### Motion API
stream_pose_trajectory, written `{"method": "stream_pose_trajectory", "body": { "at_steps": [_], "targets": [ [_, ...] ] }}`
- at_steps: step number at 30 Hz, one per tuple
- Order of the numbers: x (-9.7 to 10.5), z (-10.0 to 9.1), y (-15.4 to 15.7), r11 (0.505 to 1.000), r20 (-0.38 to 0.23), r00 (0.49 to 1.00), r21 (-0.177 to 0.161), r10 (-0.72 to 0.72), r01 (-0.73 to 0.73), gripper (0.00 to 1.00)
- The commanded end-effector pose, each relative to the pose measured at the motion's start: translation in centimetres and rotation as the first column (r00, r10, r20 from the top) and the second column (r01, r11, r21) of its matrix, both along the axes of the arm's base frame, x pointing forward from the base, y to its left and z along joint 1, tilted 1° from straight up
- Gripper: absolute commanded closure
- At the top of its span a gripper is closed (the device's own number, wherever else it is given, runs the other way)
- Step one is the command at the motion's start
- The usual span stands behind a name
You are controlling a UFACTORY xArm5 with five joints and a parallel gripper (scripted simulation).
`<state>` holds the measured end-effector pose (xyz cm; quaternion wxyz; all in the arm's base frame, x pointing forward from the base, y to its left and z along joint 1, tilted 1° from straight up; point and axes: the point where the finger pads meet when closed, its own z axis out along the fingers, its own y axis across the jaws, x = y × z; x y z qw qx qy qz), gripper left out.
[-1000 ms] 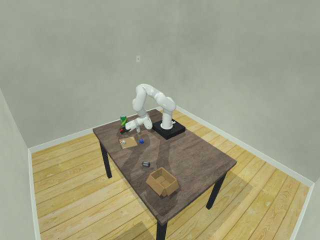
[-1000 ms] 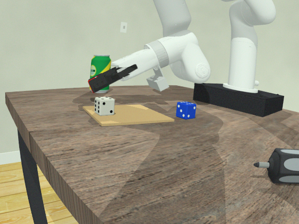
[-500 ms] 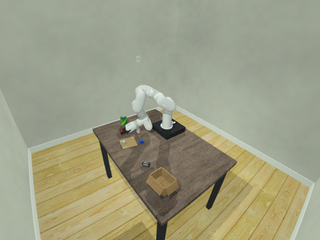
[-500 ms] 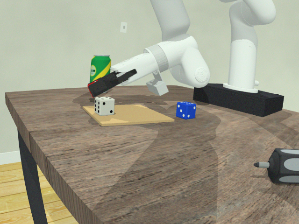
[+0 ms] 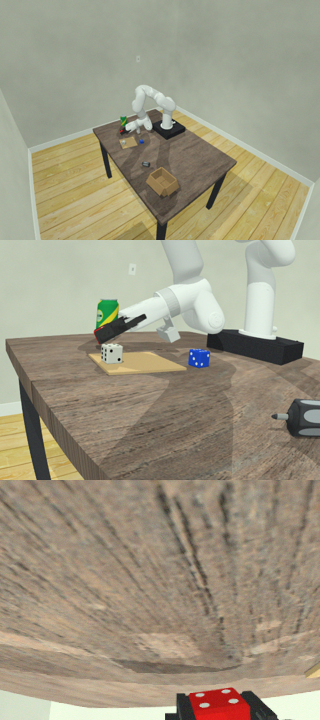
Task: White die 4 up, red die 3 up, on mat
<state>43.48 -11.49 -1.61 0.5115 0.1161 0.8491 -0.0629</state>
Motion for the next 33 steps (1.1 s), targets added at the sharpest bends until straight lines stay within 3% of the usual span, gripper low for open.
{"method": "stream_pose_trajectory", "body": {
  "at_steps": [1,33],
  "targets": [
    [0.04,0.08,-0.01,1.000,0.002,1.000,0.000,0.000,0.000,0.73],
    [0.04,-0.69,0.00,1.000,0.002,1.000,0.000,0.000,0.000,0.73]
  ]
}}
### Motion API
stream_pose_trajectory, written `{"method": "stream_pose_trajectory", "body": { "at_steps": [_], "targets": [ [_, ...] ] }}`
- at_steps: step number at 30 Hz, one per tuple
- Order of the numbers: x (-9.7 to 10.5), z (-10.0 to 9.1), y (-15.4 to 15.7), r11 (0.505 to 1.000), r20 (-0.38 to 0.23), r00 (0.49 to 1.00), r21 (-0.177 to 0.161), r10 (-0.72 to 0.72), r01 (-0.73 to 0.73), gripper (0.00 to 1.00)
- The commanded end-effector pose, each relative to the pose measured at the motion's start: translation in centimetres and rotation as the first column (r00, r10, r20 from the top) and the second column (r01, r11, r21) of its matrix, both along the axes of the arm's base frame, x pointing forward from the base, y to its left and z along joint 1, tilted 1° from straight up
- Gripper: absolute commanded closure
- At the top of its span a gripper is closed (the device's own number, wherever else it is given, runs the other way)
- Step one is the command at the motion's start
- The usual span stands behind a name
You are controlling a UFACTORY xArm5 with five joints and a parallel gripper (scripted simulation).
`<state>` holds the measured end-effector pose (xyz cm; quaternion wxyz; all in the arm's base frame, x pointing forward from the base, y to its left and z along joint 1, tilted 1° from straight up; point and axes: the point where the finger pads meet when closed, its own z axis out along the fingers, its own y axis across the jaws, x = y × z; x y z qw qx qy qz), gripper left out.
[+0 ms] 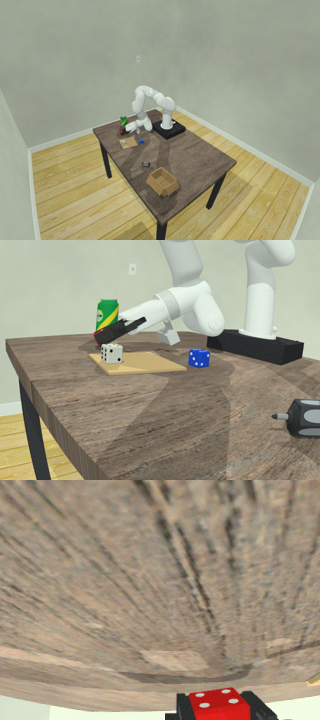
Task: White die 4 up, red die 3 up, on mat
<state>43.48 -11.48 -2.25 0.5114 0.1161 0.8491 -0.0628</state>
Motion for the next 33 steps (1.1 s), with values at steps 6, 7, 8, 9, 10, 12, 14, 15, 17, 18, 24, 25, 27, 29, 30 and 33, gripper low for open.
{"method": "stream_pose_trajectory", "body": {
  "at_steps": [6,7,8,9,10,12,14,15,17,18,24,25,27,29,30,33],
  "targets": [
    [0.05,-0.34,-0.01,1.000,0.002,1.000,0.000,0.000,0.000,0.73],
    [0.05,-0.36,-0.01,1.000,0.002,1.000,0.000,0.000,0.000,0.73],
    [0.05,-0.37,-0.01,1.000,0.002,1.000,0.000,0.000,0.000,0.73],
    [0.05,-0.38,-0.01,1.000,0.002,1.000,0.000,0.000,0.000,0.73],
    [0.05,-0.39,-0.01,1.000,0.002,1.000,0.000,0.000,0.000,0.73],
    [0.05,-0.39,-0.01,1.000,0.002,1.000,0.000,0.000,0.000,0.73],
    [0.05,-0.39,-0.01,1.000,0.002,1.000,0.000,0.000,0.000,0.73],
    [0.05,-0.39,-0.01,1.000,0.002,1.000,0.000,0.000,0.000,0.73],
    [0.05,-0.39,-0.01,1.000,0.002,1.000,0.000,0.000,0.000,0.73],
    [0.05,-0.39,-0.01,1.000,0.002,1.000,0.000,0.000,0.000,0.73],
    [0.05,-0.39,-0.01,1.000,0.002,1.000,0.000,0.000,0.000,0.73],
    [0.05,-0.39,-0.01,1.000,0.002,1.000,0.000,0.000,0.000,0.73],
    [0.05,-0.39,-0.01,1.000,0.002,1.000,0.000,0.000,0.000,0.73],
    [0.05,-0.39,-0.01,1.000,0.002,1.000,0.000,0.000,0.000,0.73],
    [0.05,-0.39,-0.01,1.000,0.002,1.000,0.000,0.000,0.000,0.73],
    [0.05,-0.39,-0.01,1.000,0.002,1.000,0.000,0.000,0.000,0.73]
  ]
}}
